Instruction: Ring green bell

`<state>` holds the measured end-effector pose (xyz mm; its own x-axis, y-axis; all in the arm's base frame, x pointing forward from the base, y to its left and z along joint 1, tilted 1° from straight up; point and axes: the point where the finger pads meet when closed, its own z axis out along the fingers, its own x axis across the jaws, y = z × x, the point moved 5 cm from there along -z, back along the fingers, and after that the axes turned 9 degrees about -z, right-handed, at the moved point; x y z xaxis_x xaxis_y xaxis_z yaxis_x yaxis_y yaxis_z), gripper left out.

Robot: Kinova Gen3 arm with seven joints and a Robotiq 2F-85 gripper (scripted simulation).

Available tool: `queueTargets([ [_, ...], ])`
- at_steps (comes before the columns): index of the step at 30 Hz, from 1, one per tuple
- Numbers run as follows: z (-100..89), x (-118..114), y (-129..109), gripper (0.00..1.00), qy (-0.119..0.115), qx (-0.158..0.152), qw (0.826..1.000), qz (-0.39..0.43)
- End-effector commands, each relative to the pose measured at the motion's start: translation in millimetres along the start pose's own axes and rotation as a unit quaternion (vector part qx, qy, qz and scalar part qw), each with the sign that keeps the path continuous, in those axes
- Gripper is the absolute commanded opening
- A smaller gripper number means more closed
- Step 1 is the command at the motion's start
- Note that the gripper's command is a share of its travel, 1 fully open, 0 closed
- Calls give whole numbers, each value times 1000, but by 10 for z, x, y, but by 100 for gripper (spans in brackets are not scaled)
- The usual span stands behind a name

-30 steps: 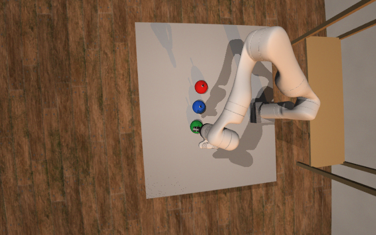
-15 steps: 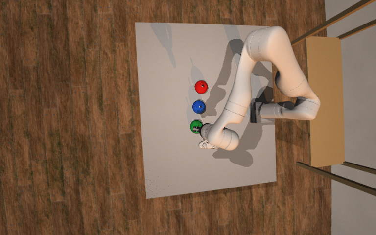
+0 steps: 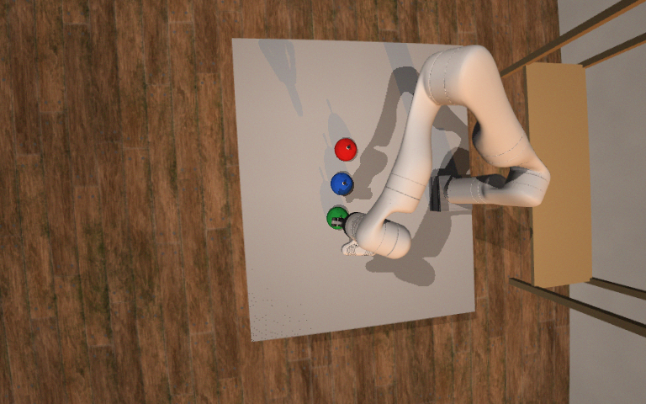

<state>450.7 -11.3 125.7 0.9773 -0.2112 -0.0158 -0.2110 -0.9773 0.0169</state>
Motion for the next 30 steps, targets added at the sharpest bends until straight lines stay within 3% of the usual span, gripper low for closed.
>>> queueTargets([
  [1,-7,3,-1,0,1,0,1000,0],
  [14,38,3,-1,0,1,0,1000,0],
  [30,247,6,-2,0,1,0,1000,0],
])
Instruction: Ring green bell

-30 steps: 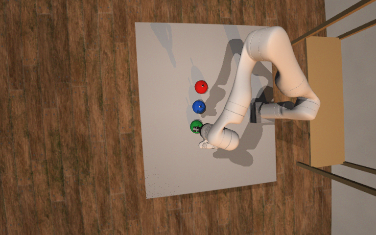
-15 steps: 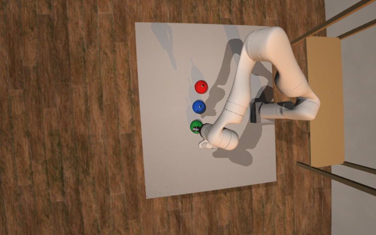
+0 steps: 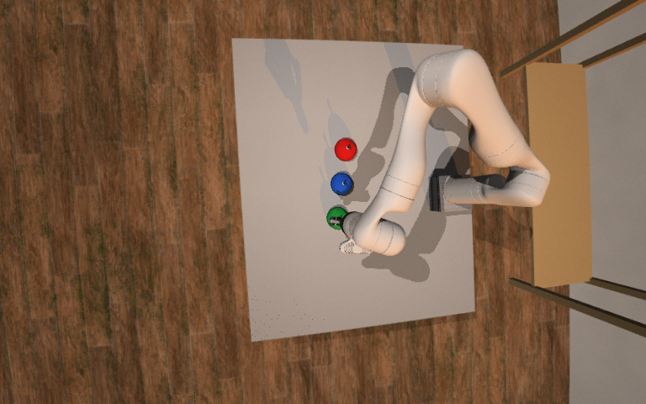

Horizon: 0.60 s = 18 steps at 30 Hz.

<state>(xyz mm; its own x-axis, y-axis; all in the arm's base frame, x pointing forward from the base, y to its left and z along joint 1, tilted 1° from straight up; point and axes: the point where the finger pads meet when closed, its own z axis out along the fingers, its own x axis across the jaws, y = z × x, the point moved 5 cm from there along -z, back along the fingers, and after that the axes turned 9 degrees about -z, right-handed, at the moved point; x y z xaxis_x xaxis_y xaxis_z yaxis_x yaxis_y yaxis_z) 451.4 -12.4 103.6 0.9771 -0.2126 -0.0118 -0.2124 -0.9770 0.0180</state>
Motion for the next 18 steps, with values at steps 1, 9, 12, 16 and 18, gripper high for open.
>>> queueTargets([
  [1,46,-6,-7,0,-1,1,1000,-1],
  [9,195,-5,-8,0,-1,1,1000,-1],
  [12,244,-5,-8,0,-1,1,1000,-1],
  [16,274,-5,-8,0,-1,1,1000,-1],
  [18,300,-4,-8,0,-1,1,1000,-1],
])
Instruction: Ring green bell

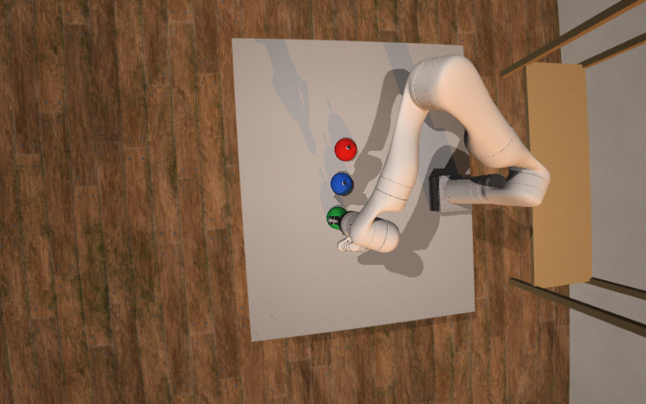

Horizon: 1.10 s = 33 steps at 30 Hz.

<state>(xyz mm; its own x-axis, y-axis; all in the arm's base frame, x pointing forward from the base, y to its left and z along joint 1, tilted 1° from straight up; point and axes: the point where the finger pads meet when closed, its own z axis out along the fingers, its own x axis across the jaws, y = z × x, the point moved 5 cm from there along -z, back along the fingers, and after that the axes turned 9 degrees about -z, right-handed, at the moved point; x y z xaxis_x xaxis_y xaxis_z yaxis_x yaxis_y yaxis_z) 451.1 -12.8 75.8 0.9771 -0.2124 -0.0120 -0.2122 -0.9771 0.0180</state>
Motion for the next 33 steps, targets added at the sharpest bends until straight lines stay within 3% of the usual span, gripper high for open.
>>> queueTargets([
  [1,33,-6,-8,0,-1,1,1000,-1],
  [33,106,-5,-8,0,-1,1,1000,-1],
])
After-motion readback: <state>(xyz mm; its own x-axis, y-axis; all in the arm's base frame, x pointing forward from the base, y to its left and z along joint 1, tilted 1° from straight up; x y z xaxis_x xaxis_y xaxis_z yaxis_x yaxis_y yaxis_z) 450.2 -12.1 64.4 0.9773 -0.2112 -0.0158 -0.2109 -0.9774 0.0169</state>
